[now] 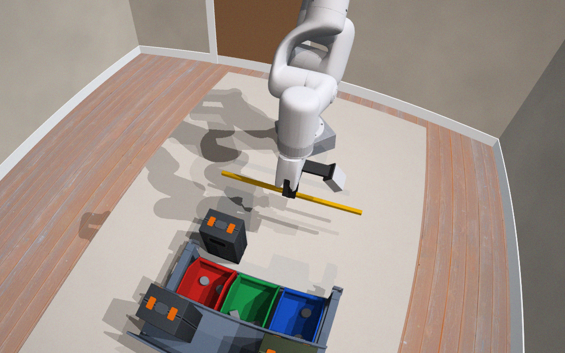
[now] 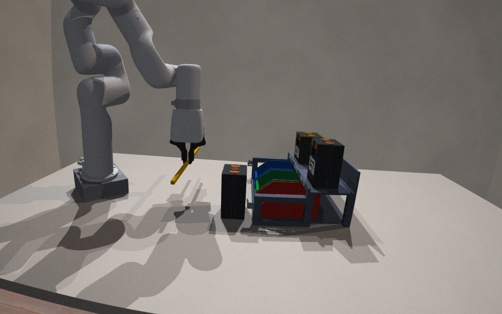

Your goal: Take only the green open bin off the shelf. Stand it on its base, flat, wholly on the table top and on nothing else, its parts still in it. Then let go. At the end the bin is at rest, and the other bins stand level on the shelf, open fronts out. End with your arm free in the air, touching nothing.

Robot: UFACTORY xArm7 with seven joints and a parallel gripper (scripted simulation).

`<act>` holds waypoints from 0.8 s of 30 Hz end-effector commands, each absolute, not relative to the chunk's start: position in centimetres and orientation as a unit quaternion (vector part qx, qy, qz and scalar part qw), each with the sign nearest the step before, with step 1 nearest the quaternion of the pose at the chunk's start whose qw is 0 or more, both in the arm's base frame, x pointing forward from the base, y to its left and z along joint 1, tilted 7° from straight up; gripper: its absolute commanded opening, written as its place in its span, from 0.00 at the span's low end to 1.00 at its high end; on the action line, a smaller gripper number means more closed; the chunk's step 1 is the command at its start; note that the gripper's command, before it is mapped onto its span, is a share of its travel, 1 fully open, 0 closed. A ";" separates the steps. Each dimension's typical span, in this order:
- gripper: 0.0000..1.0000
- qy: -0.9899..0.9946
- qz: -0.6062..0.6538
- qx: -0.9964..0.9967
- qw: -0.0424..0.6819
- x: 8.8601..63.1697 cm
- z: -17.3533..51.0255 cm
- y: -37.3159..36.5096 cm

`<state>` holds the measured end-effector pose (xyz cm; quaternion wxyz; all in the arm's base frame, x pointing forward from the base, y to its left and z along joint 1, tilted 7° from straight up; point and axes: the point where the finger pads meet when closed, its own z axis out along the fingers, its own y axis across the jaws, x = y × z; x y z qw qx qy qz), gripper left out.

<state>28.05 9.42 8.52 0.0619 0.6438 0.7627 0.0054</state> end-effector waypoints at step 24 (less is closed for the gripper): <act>0.00 0.763 0.006 0.644 0.062 28.5 5.6 9.3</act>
